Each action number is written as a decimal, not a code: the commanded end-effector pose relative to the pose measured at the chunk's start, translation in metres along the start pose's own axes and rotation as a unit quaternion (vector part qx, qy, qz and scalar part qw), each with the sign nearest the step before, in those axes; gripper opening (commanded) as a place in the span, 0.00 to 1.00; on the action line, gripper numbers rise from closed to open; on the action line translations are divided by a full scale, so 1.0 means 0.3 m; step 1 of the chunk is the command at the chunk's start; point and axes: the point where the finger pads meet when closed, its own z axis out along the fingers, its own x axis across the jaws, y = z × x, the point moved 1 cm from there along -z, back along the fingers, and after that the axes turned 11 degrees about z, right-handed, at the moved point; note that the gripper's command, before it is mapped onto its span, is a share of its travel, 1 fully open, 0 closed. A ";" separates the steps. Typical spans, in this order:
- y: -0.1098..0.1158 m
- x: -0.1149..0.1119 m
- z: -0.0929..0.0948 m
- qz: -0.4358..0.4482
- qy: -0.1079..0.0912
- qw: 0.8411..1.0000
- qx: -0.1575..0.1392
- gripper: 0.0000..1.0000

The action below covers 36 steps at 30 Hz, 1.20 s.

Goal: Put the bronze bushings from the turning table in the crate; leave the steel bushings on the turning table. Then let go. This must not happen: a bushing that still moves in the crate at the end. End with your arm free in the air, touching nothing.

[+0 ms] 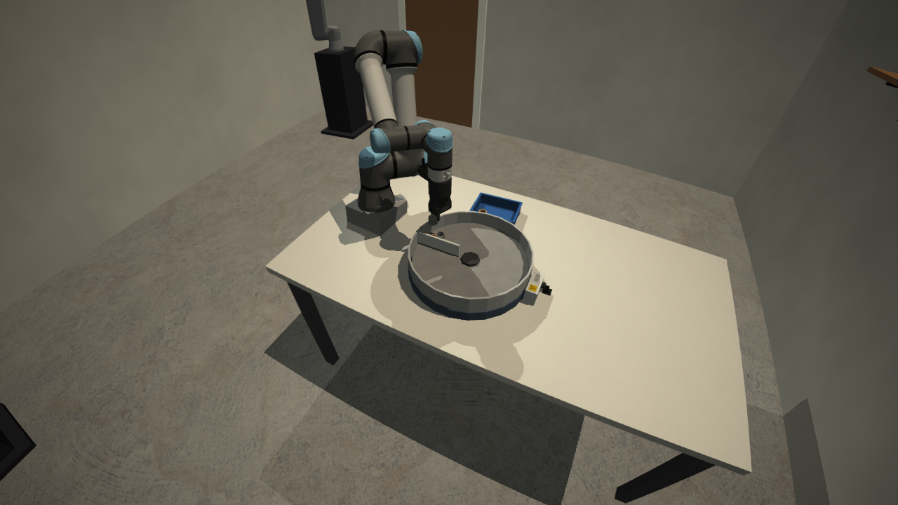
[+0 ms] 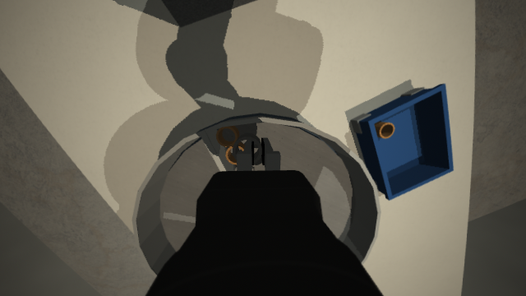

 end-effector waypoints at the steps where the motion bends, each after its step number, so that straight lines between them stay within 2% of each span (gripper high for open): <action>1: 0.000 -0.001 -0.034 0.000 0.000 1.000 -0.001 0.00; 10: 0.000 -0.001 -0.034 0.000 0.000 1.000 -0.001 0.00; 15: 0.001 -0.001 -0.130 0.000 0.000 1.000 -0.001 0.00; 27: 0.001 -0.001 -0.130 0.000 0.000 1.000 -0.001 0.00; 32: 0.190 0.057 -0.130 0.000 0.000 1.000 -0.001 0.00; 36: 0.190 0.057 -0.130 0.000 0.000 1.000 -0.001 0.00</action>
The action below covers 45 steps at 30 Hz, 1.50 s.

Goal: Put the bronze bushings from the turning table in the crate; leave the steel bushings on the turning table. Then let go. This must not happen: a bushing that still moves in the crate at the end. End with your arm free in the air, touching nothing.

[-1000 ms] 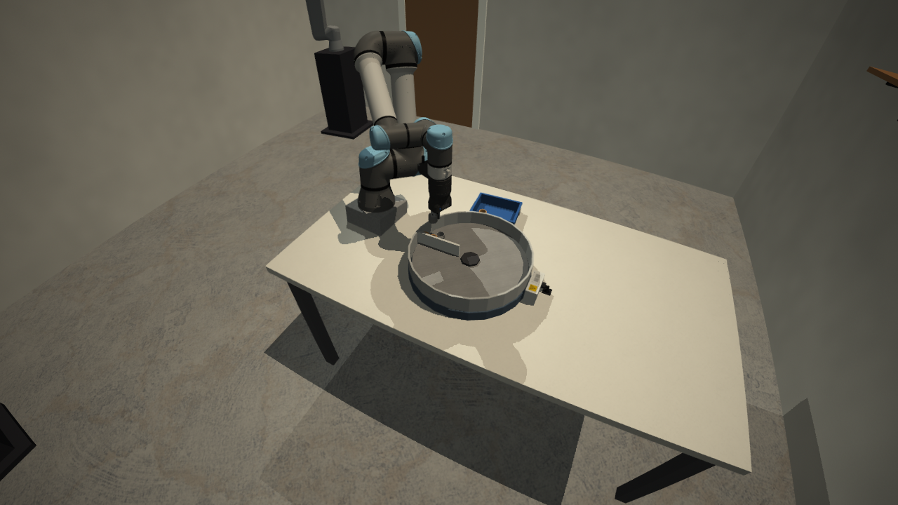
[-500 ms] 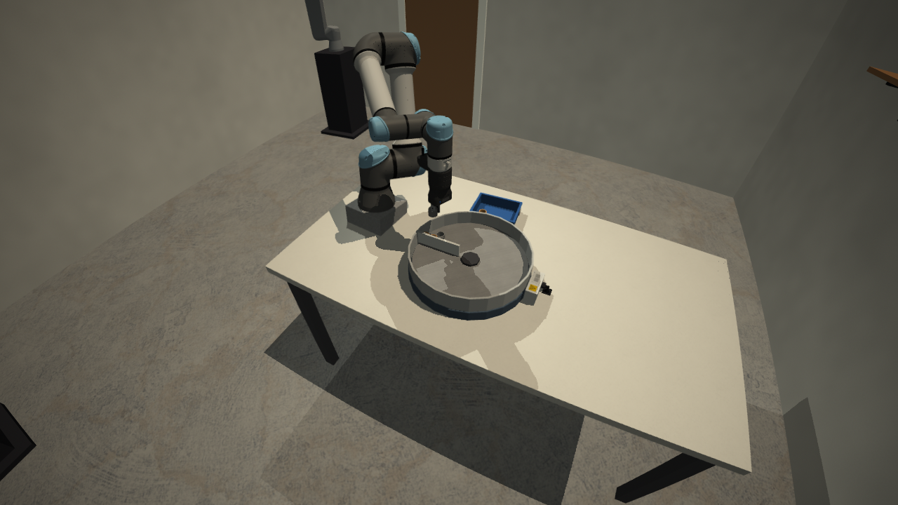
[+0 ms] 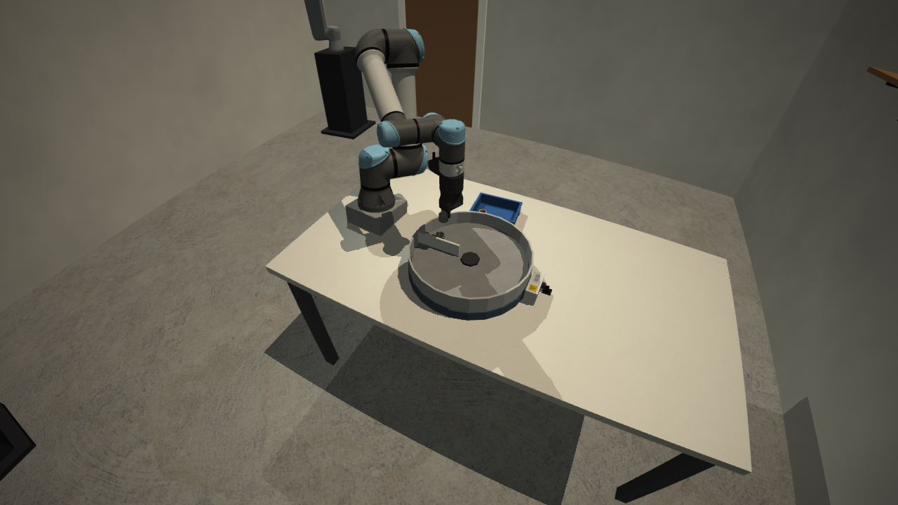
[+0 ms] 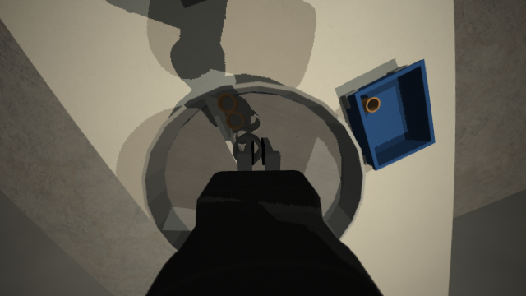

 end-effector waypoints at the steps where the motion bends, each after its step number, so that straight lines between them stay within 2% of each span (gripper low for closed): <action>1: 0.029 0.008 0.005 0.000 -0.001 1.000 0.002 0.00; 8: 0.029 0.008 0.005 0.000 -0.001 1.000 0.002 0.00; 13: 0.218 0.066 0.006 0.000 -0.001 1.000 0.002 0.00; 25: 0.218 0.066 0.006 0.000 -0.001 1.000 0.002 0.00; 30: 0.406 0.124 0.008 0.000 -0.001 1.000 0.003 0.00; 42: 0.406 0.124 0.008 0.000 -0.001 1.000 0.003 0.00; 45: 0.406 0.123 0.054 0.000 -0.001 1.000 0.003 0.00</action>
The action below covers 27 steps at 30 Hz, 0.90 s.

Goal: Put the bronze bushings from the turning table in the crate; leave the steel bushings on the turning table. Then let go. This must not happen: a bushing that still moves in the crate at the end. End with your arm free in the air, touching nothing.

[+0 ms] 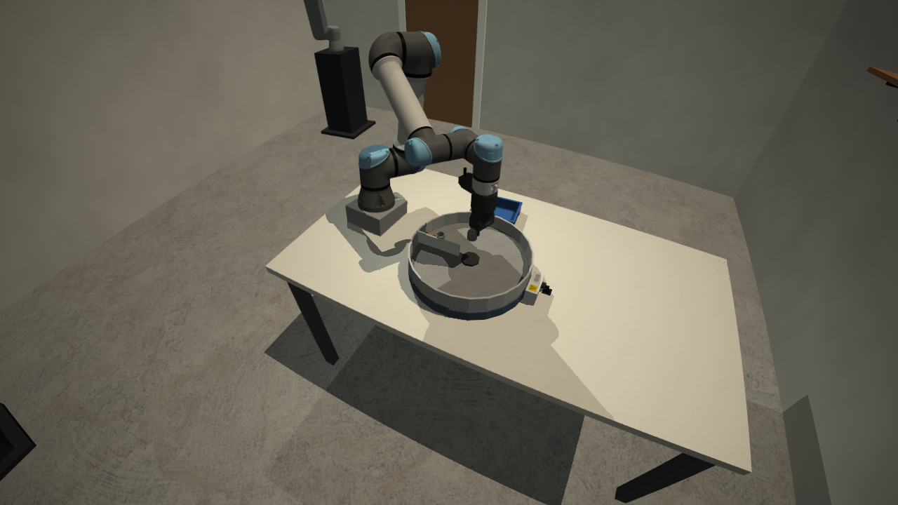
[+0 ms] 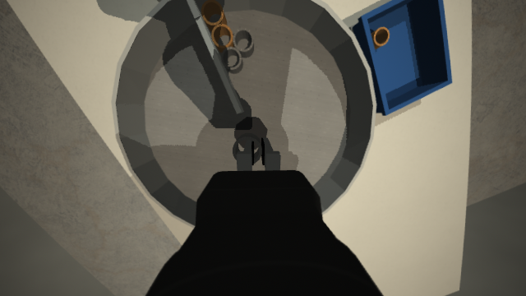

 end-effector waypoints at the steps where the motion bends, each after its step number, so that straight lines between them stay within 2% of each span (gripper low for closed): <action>1: 0.000 0.000 0.051 0.000 0.000 1.000 0.000 0.00; 2: 0.000 0.000 0.066 0.000 0.000 1.000 0.000 0.00; 14: 0.000 0.000 0.066 0.000 0.000 1.000 0.000 0.00; 19: 0.000 0.000 0.142 0.000 0.000 1.000 0.000 0.00; 27: 0.000 0.000 0.142 0.000 0.000 1.000 0.000 0.00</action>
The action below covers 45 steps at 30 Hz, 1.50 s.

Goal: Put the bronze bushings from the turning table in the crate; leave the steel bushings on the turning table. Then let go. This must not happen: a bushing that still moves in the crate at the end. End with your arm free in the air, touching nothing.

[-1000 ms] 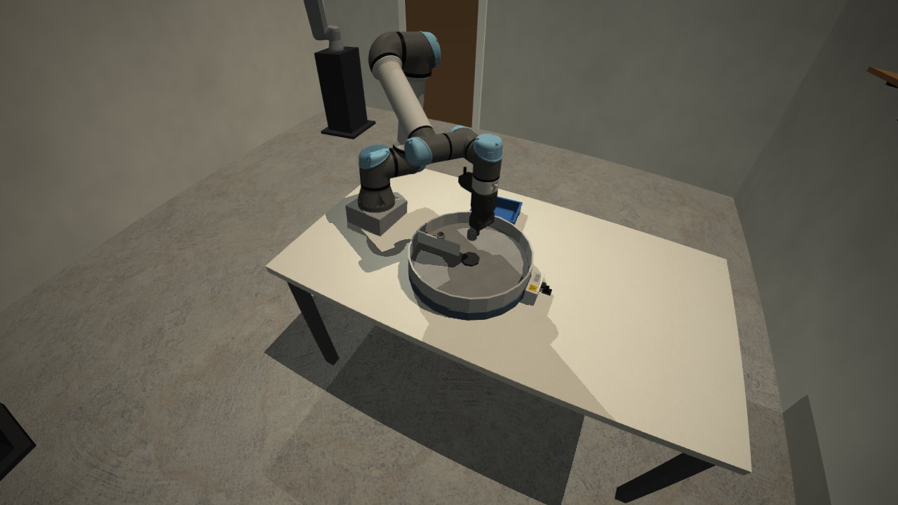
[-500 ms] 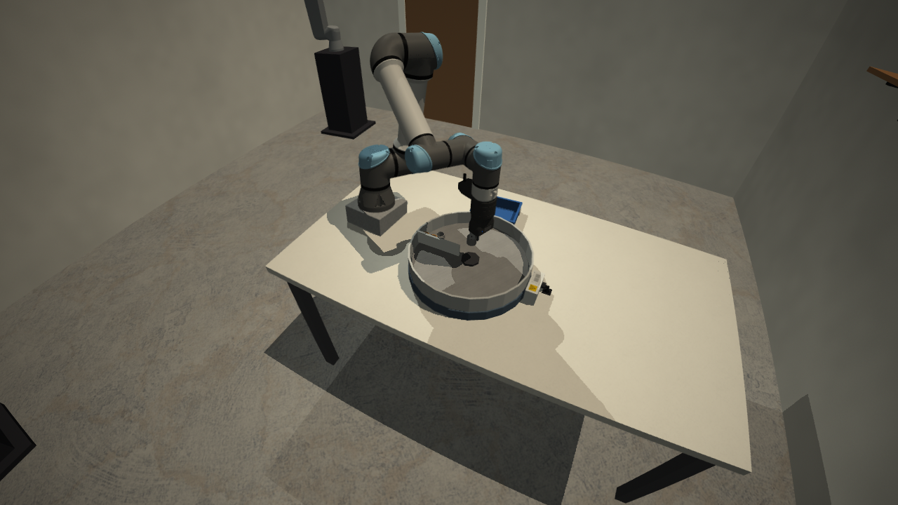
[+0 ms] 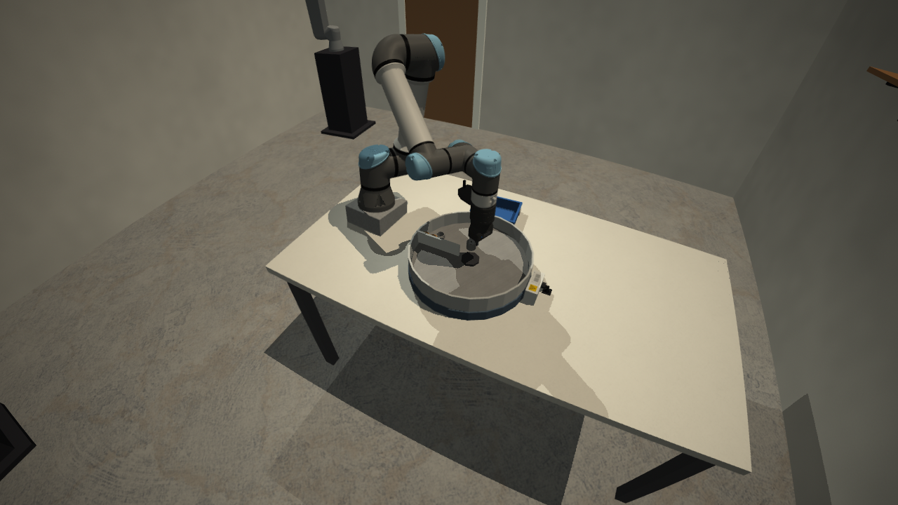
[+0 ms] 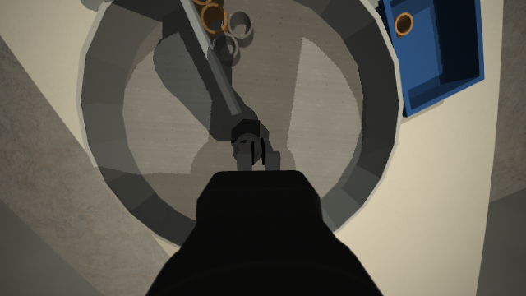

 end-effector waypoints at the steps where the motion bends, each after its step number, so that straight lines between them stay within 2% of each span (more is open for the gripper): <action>1: 0.003 0.000 -0.002 0.000 0.000 1.000 -0.001 0.00; 4: 0.003 0.000 -0.002 0.000 0.000 1.000 -0.001 0.00; 9: 0.003 0.000 0.074 0.000 0.000 1.000 -0.001 0.00; 21: 0.003 0.000 0.074 0.000 0.000 1.000 -0.001 0.00; 26: 0.004 0.001 0.149 0.000 0.000 1.000 -0.001 0.00; 45: 0.003 0.001 0.159 0.000 0.000 1.000 -0.002 0.00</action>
